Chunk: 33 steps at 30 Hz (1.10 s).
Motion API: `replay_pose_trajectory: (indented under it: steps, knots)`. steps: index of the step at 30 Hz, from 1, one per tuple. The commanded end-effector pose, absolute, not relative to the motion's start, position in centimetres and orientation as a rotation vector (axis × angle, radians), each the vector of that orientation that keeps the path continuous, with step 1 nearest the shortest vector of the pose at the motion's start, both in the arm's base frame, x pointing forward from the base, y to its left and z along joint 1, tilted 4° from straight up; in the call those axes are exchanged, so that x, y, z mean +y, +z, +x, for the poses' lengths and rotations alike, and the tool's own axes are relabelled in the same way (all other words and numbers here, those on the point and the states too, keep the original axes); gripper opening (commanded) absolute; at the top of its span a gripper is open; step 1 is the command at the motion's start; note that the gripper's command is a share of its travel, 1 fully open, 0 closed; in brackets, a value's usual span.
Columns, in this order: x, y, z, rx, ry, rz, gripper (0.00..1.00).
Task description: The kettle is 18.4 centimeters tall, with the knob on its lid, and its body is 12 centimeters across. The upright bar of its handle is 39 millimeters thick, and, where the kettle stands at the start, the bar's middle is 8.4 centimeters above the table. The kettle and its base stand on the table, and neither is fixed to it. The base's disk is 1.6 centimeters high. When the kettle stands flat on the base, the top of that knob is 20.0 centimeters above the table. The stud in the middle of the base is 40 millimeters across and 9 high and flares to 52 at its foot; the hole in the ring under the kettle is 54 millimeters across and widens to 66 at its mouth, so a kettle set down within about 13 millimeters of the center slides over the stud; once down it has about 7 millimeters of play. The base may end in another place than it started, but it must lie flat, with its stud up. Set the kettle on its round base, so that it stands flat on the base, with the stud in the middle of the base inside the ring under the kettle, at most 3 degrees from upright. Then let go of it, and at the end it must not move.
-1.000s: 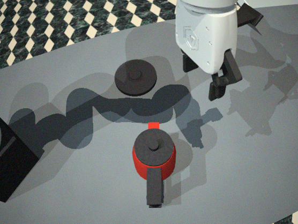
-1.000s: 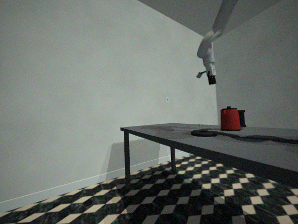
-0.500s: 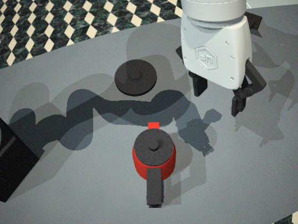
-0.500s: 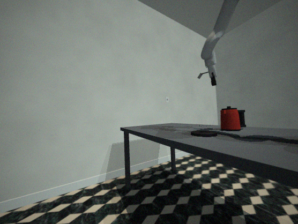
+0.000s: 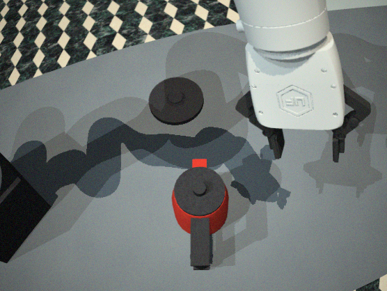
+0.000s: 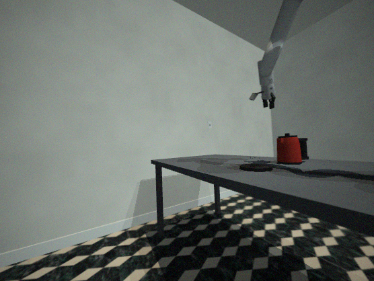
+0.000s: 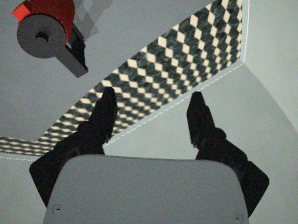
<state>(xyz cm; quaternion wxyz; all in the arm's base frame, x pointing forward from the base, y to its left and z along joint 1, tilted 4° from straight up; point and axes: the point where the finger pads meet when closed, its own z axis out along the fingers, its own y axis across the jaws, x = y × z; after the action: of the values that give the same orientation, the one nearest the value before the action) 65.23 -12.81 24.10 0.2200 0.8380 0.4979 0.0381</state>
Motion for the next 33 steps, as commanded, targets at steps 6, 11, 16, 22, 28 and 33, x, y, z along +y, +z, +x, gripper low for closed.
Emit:
replay_pose_trajectory:
  steps: [6,11,16,22,28,33]
  knots:
    - [-14.3,24.2,66.6,1.65,0.097,2.033,0.81]
    - [-14.8,24.2,67.2,1.792,0.081,1.866,0.81]
    - [-15.1,24.1,67.6,1.899,0.066,1.728,0.81]
    - [-15.3,23.8,68.1,2.045,0.044,1.518,0.81]
    - [-15.3,23.5,68.4,2.179,0.019,1.294,0.81]
    - [-15.2,23.2,68.5,2.261,0.003,1.139,0.81]
